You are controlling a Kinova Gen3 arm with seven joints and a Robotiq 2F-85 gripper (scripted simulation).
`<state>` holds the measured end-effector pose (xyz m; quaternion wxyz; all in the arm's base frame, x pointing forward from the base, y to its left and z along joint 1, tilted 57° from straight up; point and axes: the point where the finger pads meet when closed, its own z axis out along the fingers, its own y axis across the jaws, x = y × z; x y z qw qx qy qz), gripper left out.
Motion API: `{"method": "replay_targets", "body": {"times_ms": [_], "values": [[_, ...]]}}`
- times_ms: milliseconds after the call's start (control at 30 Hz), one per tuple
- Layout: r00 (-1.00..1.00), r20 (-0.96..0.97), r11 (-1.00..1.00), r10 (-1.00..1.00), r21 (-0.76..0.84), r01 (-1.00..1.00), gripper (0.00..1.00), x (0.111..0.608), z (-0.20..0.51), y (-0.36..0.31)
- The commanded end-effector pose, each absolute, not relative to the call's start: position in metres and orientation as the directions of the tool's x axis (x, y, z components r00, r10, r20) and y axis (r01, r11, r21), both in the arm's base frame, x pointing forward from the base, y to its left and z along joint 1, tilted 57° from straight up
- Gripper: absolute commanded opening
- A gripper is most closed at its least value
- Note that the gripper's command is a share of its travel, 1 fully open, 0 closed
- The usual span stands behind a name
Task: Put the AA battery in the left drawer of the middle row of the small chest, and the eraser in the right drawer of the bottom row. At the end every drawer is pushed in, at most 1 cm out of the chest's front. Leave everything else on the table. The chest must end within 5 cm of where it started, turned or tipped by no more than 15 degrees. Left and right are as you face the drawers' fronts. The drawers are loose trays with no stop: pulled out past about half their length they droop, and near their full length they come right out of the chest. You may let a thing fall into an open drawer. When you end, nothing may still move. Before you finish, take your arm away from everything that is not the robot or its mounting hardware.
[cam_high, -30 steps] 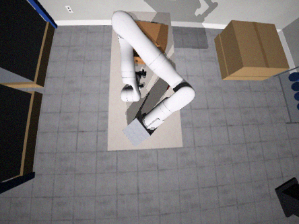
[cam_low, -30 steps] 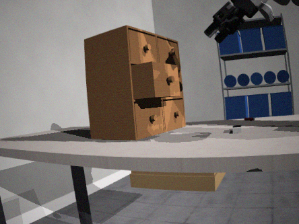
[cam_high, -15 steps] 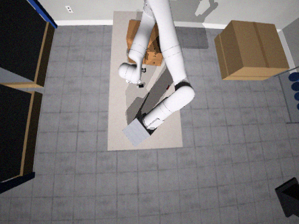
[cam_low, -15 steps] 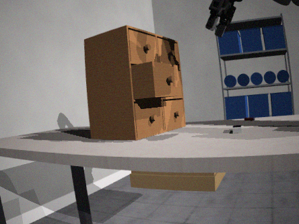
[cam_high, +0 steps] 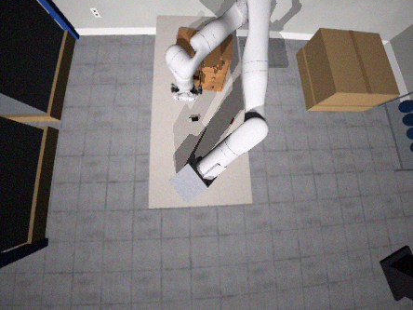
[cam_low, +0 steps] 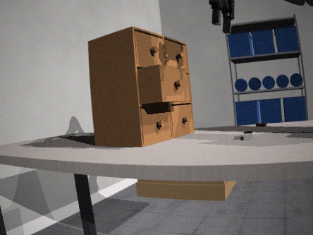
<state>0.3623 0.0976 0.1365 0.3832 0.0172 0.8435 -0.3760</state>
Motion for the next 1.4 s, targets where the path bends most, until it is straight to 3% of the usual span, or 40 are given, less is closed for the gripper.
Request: {"method": "replay_targets", "body": {"times_ms": [0,1367], "values": [[-0.721,-0.669,0.729,-0.181,-0.583,0.359,1.0,0.37,0.149,0.097],[-0.801,-0.593,0.729,-0.078,-0.582,0.36,1.0,0.36,0.138,0.103]]}}
